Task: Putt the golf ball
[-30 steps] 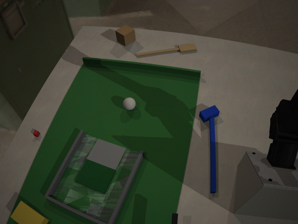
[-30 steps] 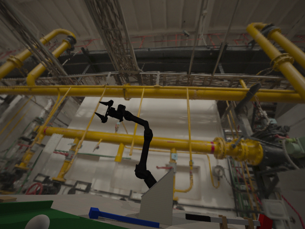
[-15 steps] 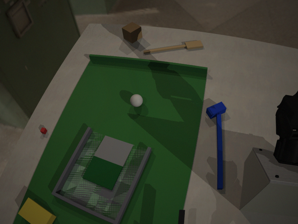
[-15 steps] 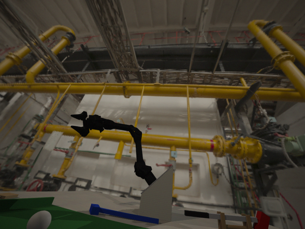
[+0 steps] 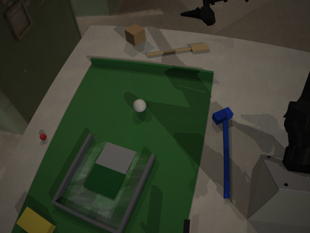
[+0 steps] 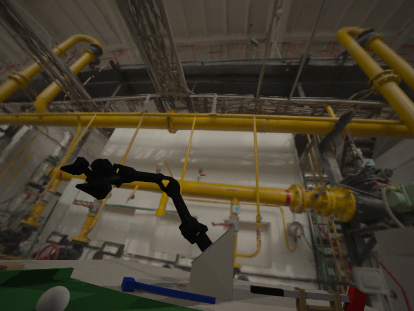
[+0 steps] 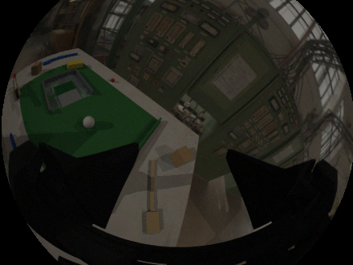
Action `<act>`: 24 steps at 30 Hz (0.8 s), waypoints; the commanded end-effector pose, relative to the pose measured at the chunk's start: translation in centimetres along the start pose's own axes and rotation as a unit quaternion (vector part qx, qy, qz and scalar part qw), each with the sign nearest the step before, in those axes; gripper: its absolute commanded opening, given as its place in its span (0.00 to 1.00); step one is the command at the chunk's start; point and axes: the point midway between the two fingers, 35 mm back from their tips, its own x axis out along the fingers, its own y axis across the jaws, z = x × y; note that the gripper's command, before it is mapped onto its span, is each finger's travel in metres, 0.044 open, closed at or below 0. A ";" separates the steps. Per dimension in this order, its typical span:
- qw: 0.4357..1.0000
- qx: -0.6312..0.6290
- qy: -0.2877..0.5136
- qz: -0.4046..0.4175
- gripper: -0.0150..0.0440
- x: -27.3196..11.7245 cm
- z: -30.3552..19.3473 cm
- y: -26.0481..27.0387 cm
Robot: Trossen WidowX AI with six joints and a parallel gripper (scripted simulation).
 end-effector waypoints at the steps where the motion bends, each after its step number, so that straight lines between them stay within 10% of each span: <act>1: 0.997 0.025 -0.017 0.076 1.00 4.8 2.3 5.1; 24: 0.902 -0.010 -0.017 0.430 1.00 11.3 17.8 34.8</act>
